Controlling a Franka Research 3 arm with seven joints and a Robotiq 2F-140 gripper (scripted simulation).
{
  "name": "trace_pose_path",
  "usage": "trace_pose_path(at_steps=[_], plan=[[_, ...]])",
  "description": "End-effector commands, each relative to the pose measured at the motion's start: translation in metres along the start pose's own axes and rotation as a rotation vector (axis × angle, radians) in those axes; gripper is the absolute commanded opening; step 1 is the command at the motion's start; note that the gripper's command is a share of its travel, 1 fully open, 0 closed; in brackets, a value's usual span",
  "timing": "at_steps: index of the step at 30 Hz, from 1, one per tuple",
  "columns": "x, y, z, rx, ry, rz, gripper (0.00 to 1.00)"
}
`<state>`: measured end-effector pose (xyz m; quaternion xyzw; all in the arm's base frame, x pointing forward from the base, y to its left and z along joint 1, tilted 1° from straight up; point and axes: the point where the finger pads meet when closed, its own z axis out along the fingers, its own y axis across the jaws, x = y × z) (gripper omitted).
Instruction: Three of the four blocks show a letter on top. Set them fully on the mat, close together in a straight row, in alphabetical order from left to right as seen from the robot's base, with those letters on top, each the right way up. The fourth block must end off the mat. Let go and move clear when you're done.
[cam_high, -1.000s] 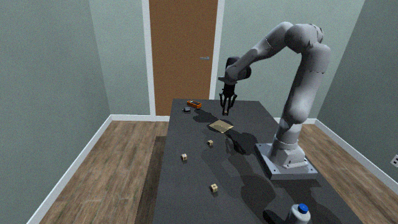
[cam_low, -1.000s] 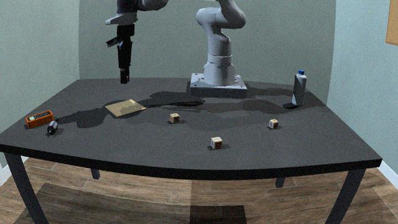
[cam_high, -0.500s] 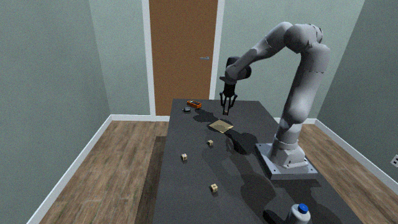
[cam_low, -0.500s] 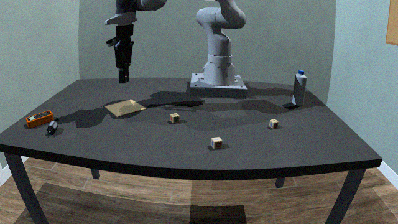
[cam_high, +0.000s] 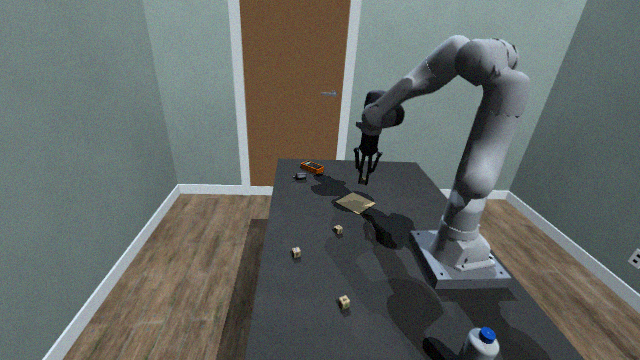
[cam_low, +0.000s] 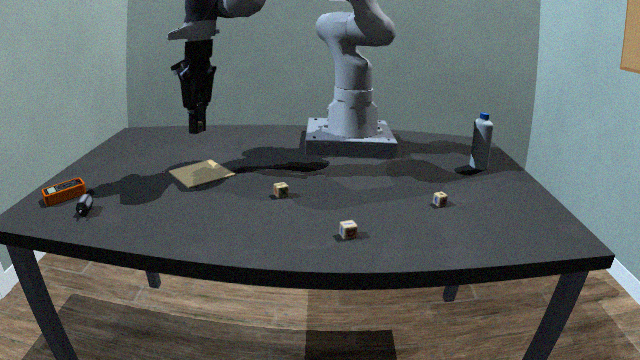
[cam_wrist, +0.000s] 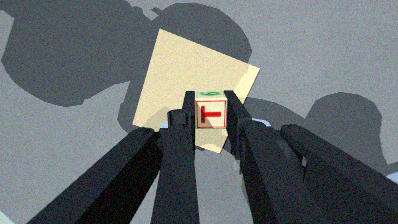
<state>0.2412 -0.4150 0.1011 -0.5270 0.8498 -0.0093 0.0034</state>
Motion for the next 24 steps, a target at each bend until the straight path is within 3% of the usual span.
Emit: trace_pose_path(at_steps=[1,24], plan=[[0.001,0.001,0.001,-0.007,0.006,0.139,0.22],[0.012,0.002,0.001,-0.006,0.007,0.443,0.22]])
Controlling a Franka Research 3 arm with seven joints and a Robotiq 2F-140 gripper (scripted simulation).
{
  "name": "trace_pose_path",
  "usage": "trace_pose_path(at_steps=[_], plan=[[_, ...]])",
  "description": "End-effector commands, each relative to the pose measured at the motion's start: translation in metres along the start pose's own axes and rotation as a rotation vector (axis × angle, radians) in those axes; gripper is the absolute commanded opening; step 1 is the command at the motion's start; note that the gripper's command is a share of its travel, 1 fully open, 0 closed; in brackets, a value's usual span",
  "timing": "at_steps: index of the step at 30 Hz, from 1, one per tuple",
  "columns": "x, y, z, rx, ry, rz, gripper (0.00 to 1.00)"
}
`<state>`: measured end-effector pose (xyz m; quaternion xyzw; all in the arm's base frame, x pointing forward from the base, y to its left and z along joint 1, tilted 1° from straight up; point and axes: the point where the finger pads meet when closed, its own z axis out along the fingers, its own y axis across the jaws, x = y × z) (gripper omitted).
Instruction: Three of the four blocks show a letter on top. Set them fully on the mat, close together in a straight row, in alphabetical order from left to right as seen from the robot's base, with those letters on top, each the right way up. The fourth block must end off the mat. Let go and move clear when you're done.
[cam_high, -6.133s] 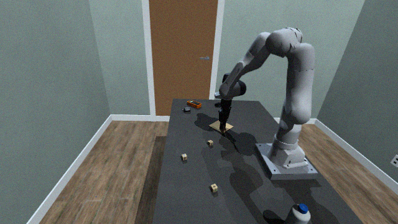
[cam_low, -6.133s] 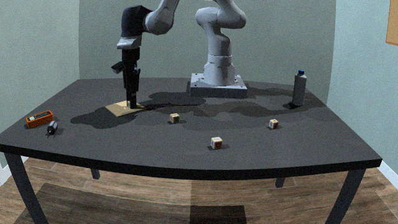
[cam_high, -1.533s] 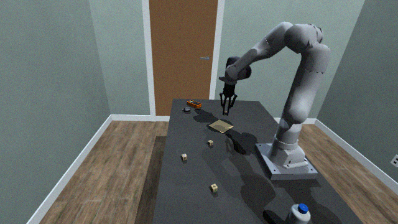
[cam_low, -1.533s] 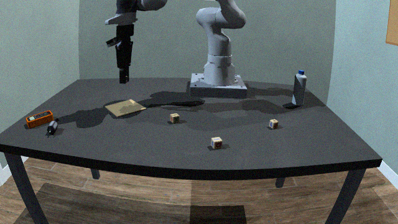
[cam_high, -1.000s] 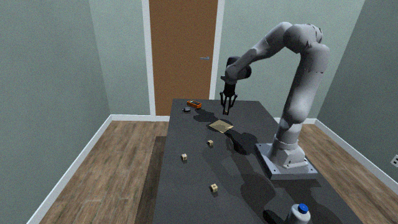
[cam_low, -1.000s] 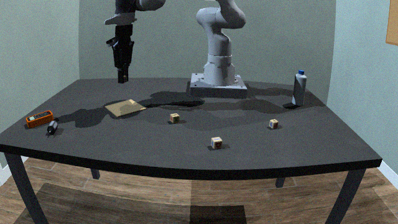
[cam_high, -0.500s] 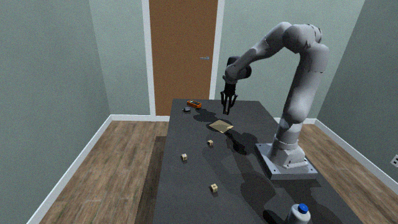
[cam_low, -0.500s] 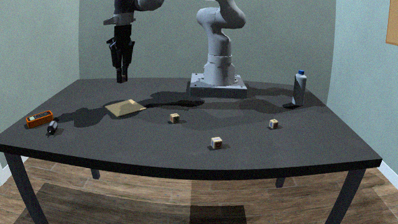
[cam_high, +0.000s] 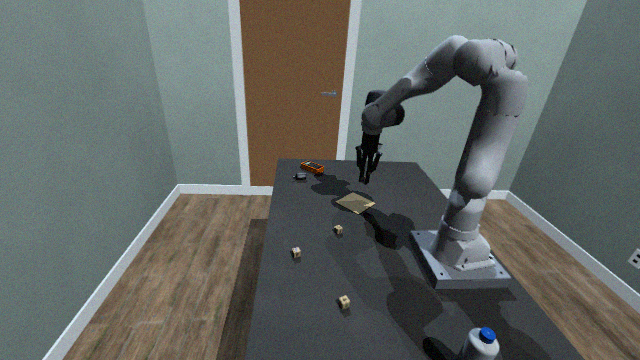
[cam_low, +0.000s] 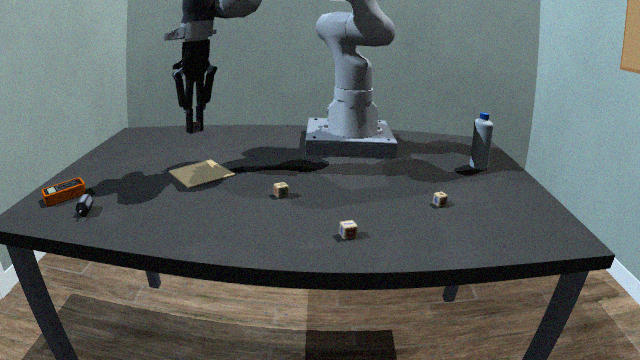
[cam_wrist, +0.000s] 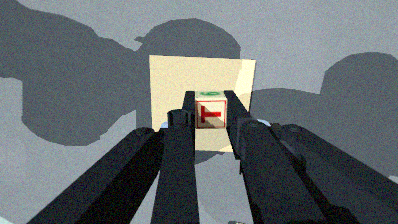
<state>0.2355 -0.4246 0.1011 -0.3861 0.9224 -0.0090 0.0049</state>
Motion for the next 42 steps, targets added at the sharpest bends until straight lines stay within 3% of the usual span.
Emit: trace_pose_path(at_steps=[1,7,27,33,42], plan=[[0.001,0.001,0.001,-0.005,0.008,0.139,0.22],[0.004,0.0,0.001,-0.005,0.008,0.206,0.22],[0.004,0.0,0.004,-0.005,0.008,0.208,0.22],[0.004,0.001,0.022,-0.005,0.008,0.208,0.22],[0.004,0.001,0.064,-0.005,0.008,0.208,0.22]])
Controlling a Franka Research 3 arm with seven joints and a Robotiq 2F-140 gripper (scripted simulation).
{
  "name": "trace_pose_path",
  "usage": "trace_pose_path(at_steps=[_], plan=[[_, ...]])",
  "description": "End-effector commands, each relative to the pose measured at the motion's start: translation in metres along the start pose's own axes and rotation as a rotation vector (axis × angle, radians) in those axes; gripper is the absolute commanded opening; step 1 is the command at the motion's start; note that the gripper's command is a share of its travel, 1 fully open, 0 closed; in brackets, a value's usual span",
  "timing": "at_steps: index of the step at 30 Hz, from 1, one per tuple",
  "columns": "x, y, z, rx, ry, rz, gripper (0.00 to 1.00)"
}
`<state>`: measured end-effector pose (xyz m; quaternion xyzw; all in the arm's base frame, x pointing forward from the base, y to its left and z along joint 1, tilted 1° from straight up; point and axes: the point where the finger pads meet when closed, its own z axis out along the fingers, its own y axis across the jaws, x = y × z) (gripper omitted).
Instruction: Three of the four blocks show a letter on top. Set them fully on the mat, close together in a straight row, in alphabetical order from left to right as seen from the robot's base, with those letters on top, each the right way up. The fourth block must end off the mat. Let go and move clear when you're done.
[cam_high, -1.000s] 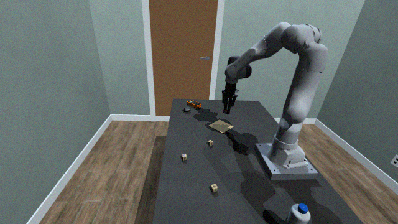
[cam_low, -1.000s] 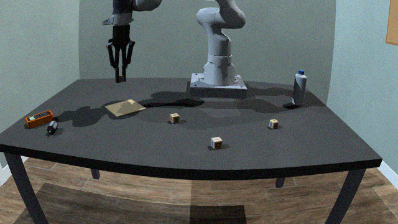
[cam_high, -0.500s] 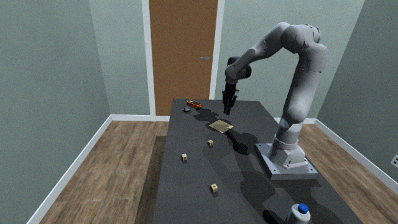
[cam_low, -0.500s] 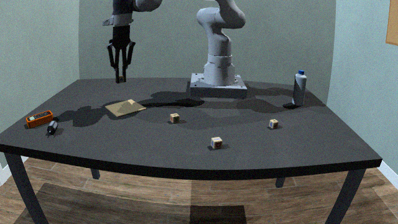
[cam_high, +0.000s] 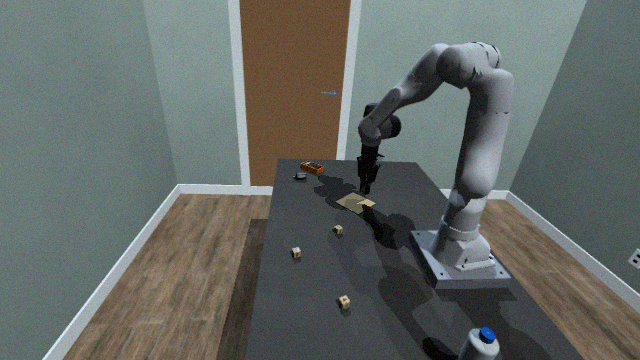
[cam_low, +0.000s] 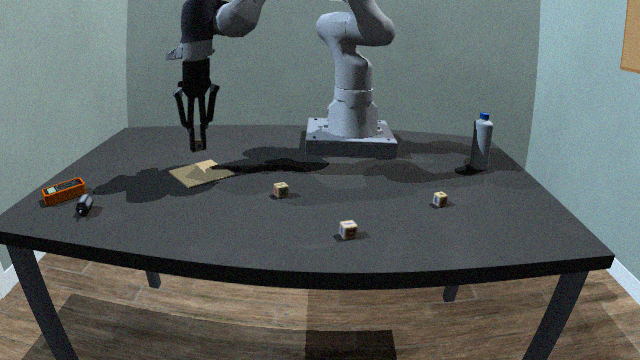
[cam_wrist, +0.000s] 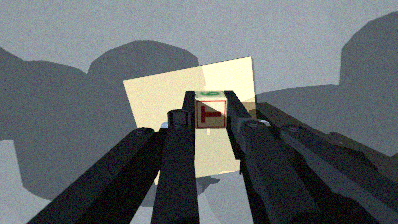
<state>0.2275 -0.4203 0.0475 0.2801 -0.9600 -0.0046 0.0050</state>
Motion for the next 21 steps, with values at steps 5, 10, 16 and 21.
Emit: trace_pose_path(at_steps=[5,10,16,21], plan=[[-0.001,-0.009,0.023,0.027,-0.005,-0.017,0.22],[-0.001,-0.01,0.037,0.027,-0.005,-0.017,0.22],[-0.001,-0.01,0.042,0.027,-0.005,-0.017,0.22],[-0.001,-0.01,0.042,0.027,-0.005,-0.017,0.22]])
